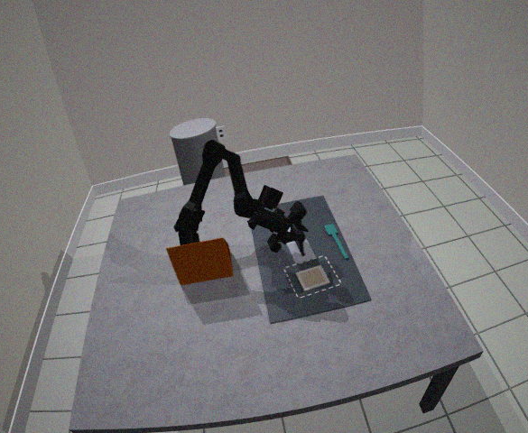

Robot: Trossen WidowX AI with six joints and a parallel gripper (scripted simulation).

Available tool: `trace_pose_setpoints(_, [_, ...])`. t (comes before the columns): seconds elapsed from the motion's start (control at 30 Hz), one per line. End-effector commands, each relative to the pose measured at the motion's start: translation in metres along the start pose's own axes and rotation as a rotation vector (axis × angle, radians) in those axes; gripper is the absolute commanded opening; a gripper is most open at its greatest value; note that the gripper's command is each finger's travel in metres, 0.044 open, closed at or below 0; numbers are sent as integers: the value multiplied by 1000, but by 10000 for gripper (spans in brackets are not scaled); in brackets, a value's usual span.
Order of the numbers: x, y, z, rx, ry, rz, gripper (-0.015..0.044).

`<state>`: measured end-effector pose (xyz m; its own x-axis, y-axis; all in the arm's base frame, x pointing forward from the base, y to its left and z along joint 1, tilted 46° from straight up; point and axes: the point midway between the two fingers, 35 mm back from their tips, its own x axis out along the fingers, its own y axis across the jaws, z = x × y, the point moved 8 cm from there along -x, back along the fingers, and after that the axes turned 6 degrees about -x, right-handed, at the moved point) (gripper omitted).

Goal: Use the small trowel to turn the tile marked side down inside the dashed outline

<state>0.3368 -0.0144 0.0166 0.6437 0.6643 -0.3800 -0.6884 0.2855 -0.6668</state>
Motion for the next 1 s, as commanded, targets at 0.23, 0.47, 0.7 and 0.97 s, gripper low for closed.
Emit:
trace_pose_setpoints(0.23, [12, 14, -23, -12, 3, -15, 0])
trace_pose_setpoints(0.47, [13, 15, -23, -12, 3, -15, 0])
trace_pose_setpoints(0.7, [8, 3, -9, -12, 3, -14, 0])
trace_pose_setpoints(0.97, [-2, -15, 16, -11, 3, -14, 0])
